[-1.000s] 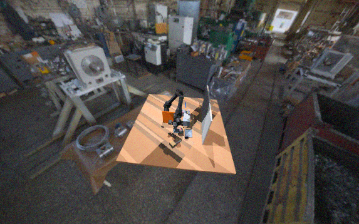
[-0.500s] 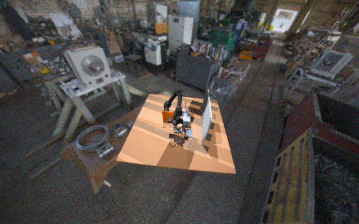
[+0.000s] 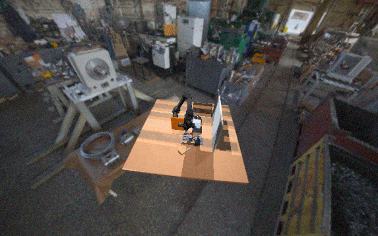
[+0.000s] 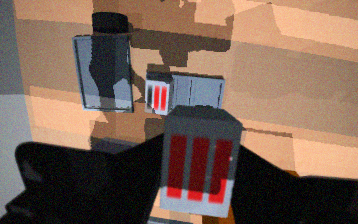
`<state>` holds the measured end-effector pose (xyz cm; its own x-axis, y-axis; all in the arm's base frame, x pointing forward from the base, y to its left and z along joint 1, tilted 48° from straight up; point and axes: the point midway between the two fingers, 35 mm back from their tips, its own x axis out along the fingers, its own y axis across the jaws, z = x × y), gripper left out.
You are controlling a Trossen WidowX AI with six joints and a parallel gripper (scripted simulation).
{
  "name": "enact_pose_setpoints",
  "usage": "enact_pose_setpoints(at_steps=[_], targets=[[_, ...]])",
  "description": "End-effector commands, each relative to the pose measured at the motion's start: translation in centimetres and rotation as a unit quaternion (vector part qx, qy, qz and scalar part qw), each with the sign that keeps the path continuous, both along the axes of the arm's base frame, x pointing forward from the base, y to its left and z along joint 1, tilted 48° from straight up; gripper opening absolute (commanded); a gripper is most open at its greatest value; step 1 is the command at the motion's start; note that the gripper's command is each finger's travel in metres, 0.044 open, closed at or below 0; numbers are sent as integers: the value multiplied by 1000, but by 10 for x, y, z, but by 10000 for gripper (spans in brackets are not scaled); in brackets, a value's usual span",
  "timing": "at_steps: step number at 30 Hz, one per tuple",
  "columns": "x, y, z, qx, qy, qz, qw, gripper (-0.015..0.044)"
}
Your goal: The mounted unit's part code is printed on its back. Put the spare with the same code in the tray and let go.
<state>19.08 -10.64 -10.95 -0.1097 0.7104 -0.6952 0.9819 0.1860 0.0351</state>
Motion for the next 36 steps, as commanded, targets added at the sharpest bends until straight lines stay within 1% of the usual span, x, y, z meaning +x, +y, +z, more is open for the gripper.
enact_pose_setpoints(at_steps=[1,17,33,36], targets=[[20,-4,-1,-3,-3,-1,1000,0],[91,-4,-5,-4,-5,-3,1000,0],[158,17,-4,4,-6,-3,1000,0],[164,20,-4,5,-6,-3,1000,0]])
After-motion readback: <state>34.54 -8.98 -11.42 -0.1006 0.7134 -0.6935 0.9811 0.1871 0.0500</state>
